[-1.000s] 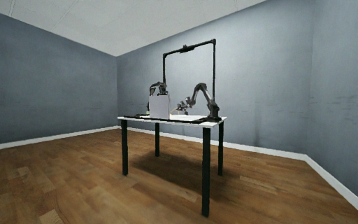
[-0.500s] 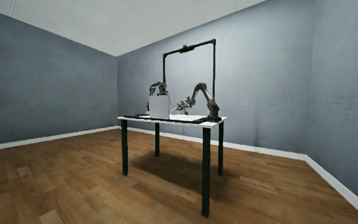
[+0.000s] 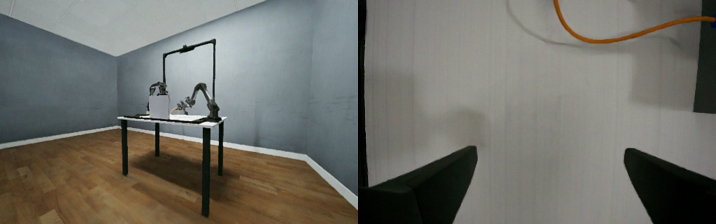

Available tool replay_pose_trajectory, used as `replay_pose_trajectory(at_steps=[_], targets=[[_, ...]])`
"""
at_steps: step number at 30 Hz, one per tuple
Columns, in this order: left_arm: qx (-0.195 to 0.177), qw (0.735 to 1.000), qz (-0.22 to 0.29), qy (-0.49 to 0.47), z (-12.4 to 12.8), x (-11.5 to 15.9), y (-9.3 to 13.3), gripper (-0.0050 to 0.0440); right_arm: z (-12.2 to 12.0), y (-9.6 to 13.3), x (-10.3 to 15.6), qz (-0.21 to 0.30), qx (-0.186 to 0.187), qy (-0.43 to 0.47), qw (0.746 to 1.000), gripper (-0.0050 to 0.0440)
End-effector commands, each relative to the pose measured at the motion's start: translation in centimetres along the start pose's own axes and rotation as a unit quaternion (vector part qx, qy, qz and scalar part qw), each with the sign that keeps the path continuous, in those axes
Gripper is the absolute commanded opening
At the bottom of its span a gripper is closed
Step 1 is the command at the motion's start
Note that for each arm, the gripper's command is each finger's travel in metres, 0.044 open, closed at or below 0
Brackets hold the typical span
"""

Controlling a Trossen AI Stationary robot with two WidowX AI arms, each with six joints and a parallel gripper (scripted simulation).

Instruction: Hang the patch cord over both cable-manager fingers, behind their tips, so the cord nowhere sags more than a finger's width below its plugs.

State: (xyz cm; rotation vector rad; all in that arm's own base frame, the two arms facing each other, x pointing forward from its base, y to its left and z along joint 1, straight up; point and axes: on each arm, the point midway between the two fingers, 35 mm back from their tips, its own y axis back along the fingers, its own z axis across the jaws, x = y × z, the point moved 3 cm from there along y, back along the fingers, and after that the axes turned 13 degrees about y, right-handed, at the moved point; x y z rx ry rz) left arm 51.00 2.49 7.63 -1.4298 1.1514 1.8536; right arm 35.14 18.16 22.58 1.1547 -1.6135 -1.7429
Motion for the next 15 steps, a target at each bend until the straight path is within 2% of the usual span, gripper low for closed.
replay_pose_trajectory(at_steps=[1,15], targets=[[0.002,1.0,-0.015,0.013,-0.01,-1.81,0.11,0.0025,0.05,1.28,0.05,-0.016,0.008,0.001,1.0,0.044],[0.0,1.0,-0.016,0.018,0.08,-2.44,-0.2,0.0025,0.05,1.28,0.05,-0.016,0.008,0.001,1.0,0.044]])
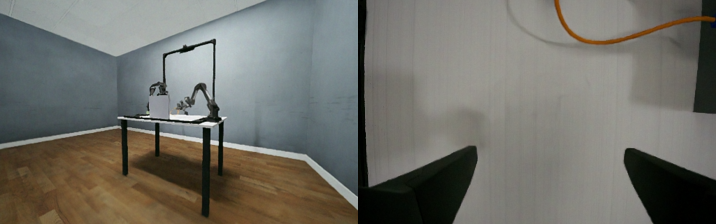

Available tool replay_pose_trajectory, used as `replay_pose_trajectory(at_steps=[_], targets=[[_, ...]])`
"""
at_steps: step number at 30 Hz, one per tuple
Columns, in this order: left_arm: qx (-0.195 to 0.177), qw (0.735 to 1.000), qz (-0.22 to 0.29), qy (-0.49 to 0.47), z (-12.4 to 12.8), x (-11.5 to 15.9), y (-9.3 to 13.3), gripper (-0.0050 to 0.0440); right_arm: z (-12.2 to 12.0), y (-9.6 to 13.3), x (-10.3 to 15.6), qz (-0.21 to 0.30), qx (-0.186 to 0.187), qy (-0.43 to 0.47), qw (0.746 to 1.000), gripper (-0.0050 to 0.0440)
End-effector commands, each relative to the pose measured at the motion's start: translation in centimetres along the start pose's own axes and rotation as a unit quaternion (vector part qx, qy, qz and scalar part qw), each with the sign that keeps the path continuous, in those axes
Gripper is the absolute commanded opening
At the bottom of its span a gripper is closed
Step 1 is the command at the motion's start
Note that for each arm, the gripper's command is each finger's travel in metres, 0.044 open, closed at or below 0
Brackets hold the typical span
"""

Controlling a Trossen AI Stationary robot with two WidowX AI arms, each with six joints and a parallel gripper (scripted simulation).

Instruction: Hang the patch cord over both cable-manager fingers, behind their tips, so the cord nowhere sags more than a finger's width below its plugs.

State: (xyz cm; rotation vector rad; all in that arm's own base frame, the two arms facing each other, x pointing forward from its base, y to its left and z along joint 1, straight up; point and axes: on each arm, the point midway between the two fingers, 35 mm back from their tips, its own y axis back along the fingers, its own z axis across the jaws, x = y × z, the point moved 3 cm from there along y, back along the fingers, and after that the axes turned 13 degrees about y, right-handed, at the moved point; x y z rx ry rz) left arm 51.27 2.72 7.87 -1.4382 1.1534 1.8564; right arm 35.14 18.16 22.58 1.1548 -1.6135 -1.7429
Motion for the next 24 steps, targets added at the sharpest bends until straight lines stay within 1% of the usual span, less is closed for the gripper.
replay_pose_trajectory(at_steps=[1,3,24], targets=[[0.002,1.0,-0.017,0.015,0.0,-2.1,0.1,0.0025,0.1,1.3,0.0,-0.016,0.008,0.001,1.0,0.044],[0.002,1.0,-0.015,0.013,0.0,-1.9,0.1,0.0025,0.1,1.3,0.0,-0.016,0.008,0.001,1.0,0.044],[-0.002,1.0,-0.018,0.024,0.3,-3.2,-0.3,0.0025,0.1,1.3,0.0,-0.016,0.008,0.001,1.0,0.044]])
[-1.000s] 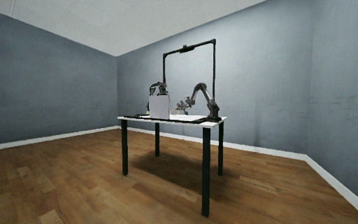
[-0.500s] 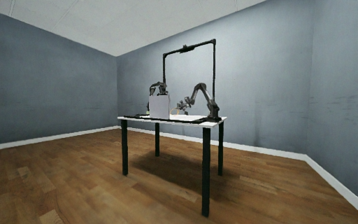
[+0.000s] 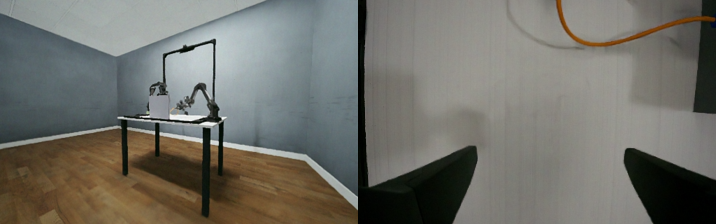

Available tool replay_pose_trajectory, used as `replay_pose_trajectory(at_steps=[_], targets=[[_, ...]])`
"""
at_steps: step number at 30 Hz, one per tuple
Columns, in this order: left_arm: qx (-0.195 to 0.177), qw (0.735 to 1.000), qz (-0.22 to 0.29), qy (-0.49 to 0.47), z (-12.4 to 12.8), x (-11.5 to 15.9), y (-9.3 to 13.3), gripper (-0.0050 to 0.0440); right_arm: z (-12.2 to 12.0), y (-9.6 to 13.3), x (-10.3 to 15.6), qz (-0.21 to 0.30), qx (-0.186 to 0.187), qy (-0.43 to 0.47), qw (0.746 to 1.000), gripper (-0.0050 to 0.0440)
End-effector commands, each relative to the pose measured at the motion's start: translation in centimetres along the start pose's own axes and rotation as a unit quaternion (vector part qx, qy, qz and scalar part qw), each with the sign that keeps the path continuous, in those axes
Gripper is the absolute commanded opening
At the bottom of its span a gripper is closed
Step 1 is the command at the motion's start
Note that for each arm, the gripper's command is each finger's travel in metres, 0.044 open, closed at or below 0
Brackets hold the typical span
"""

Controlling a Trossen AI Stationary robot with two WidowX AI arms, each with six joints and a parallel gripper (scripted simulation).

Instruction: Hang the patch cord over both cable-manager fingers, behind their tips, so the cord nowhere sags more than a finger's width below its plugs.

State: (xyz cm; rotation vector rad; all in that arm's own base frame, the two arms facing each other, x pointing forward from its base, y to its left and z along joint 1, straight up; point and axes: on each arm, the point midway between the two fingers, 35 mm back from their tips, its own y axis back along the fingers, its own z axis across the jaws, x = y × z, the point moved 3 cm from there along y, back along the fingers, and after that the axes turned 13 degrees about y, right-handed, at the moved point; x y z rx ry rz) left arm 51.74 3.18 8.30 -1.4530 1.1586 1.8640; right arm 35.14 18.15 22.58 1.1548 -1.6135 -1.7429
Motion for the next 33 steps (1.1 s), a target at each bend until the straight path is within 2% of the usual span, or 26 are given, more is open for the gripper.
replay_pose_trajectory(at_steps=[1,33], targets=[[0.002,1.0,-0.021,0.019,0.1,-2.7,0.2,0.0025,0.1,1.3,0.0,-0.016,0.008,0.001,1.0,0.044],[-0.007,0.999,-0.02,0.035,0.6,-4.7,-0.4,0.0025,0.1,1.3,0.0,-0.016,0.008,0.001,1.0,0.044]])
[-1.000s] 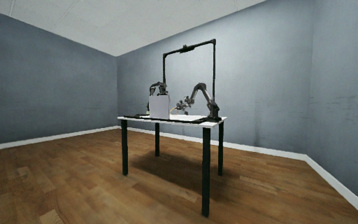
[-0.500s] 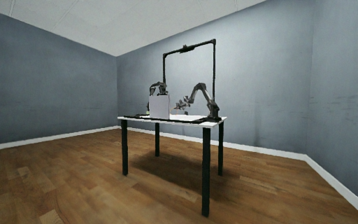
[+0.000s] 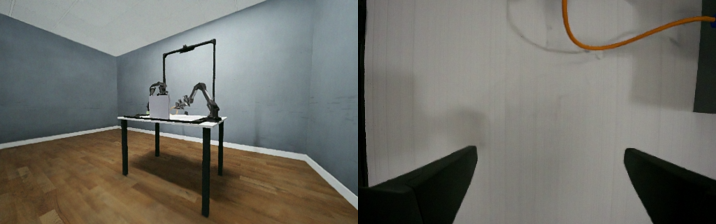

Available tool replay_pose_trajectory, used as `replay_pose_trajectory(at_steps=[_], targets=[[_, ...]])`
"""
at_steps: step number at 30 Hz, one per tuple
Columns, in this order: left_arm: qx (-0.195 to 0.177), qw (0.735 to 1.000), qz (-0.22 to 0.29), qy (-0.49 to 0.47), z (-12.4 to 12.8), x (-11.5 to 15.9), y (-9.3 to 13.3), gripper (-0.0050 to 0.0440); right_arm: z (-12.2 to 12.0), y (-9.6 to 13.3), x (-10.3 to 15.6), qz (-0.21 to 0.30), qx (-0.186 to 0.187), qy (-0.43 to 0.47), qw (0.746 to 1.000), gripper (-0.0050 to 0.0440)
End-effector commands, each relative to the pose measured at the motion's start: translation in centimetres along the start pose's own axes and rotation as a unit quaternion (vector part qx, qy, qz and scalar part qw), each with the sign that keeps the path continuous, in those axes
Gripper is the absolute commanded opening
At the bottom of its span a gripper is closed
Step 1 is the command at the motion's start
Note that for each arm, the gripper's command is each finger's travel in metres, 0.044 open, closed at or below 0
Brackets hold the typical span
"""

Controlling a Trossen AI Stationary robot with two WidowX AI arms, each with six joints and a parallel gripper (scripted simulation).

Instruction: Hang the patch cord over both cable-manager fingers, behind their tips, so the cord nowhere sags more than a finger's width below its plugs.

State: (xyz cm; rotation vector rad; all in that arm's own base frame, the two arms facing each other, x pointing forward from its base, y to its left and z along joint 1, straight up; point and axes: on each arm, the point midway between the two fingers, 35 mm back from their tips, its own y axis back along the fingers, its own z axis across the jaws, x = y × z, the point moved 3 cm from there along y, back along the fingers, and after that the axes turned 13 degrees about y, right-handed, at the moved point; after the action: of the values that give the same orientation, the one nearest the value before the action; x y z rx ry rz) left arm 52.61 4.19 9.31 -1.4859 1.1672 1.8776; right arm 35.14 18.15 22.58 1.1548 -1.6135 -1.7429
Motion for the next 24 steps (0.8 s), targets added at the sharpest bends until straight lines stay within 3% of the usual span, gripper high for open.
replay_pose_trajectory(at_steps=[1,24], targets=[[0.004,0.999,-0.026,0.023,0.1,-3.4,0.5,0.0025,0.1,1.3,0.0,-0.016,0.008,0.001,1.0,0.044],[-0.006,0.999,-0.021,0.035,0.7,-4.9,-0.1,0.0025,0.1,1.3,0.0,-0.016,0.008,0.001,1.0,0.044]])
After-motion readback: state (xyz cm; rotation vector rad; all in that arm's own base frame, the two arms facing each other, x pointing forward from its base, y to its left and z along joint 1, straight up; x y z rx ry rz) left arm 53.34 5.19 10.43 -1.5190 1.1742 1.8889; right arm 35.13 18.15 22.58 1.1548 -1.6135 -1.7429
